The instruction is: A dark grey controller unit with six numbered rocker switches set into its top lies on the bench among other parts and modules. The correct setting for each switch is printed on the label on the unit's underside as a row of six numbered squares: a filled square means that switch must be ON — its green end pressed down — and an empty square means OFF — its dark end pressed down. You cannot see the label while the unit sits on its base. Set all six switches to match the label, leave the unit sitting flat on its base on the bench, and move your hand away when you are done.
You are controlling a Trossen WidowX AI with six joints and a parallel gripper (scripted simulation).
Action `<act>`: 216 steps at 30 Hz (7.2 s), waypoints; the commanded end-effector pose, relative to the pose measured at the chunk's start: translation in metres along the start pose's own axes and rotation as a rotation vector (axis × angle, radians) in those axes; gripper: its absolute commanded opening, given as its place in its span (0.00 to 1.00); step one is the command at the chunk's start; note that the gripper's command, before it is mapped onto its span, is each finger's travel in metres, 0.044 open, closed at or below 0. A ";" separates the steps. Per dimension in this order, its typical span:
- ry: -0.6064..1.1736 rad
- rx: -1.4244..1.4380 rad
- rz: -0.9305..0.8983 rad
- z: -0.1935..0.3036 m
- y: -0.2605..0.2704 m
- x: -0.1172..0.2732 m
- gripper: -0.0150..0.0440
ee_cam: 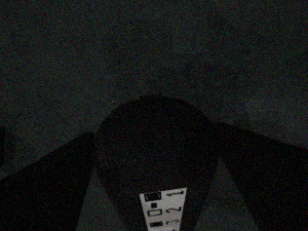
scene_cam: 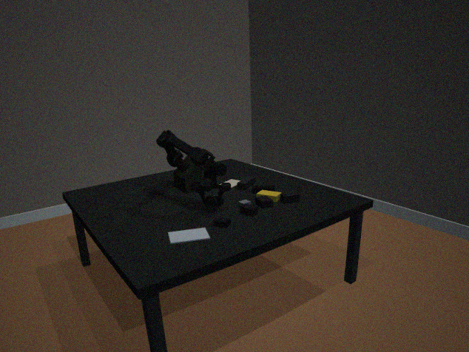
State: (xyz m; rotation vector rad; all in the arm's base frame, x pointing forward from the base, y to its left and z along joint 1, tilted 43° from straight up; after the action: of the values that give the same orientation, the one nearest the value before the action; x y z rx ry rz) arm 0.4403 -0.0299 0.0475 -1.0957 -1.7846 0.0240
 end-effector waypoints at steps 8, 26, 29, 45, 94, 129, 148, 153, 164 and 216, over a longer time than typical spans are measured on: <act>0.011 0.015 0.007 0.001 0.001 -0.011 0.83; 0.011 0.015 0.007 -0.003 0.000 -0.025 0.83; 0.010 0.015 0.007 -0.004 0.000 -0.027 0.83; 0.005 0.008 0.007 -0.006 0.000 -0.031 0.83; 0.028 0.452 -0.110 0.051 -0.007 0.015 0.64; -0.263 1.622 -0.385 0.046 -0.030 0.035 0.25; -0.011 0.756 -0.190 0.020 -0.013 0.033 0.83; 0.014 0.341 -0.075 0.006 -0.006 0.033 1.00; -0.002 0.057 -0.001 -0.002 -0.002 0.034 1.00; 0.010 0.012 0.007 -0.005 -0.001 -0.026 0.81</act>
State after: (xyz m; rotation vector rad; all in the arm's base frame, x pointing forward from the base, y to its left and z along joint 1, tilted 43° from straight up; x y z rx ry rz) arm 0.4452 -0.0498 0.0317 -1.0921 -1.7685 0.0315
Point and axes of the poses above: the point midway between the two fingers, 35 mm back from their tips, its own x axis back along the fingers, its own y axis across the jaws, z = x × y, the point moved 3 cm from there along x, back along the fingers, and after that the axes turned 2 degrees about x, right-handed, at the moved point
